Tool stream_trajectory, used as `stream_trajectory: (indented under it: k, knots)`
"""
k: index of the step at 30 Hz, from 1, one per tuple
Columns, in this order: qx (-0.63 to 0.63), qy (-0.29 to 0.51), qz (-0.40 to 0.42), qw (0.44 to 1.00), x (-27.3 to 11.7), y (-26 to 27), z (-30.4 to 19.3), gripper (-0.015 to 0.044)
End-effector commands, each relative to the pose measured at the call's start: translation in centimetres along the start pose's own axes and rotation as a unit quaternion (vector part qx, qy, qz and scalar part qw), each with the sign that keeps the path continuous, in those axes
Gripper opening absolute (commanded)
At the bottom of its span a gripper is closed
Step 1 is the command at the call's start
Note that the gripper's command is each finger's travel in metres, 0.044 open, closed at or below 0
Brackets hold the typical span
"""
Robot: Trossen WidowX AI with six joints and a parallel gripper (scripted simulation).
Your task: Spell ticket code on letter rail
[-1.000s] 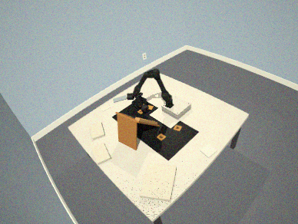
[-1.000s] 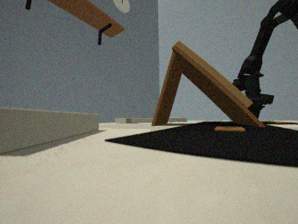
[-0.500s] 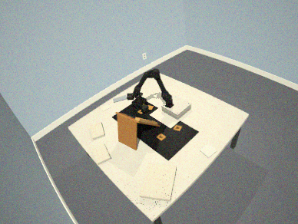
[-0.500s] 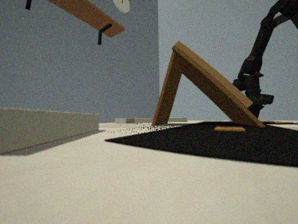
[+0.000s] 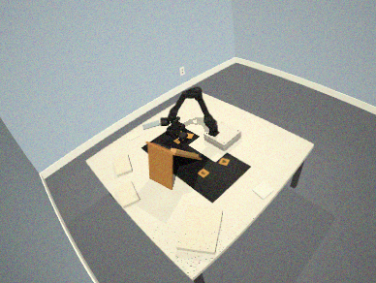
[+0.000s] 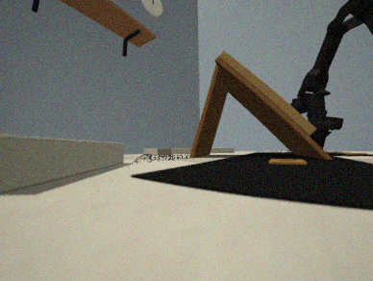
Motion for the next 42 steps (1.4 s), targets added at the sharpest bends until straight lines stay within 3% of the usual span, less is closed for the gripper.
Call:
stream_trajectory:
  k: [1,42]
  knots:
    - [0.002,0.001,0.003,1.0,-0.3,0.0,0.0,0.0]
    - [0.002,0.001,0.003,1.0,-1.6,-0.5,0.3,0.0]
Point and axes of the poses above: the point midway between the two fingers, 35 mm back from their tips, its own x axis out along the fingers, its own y axis across the jaws, z = x × y, the point moved 9 cm from there along -x, back along the fingers, and after that the axes turned 13 degrees about x, right-handed, at the moved point
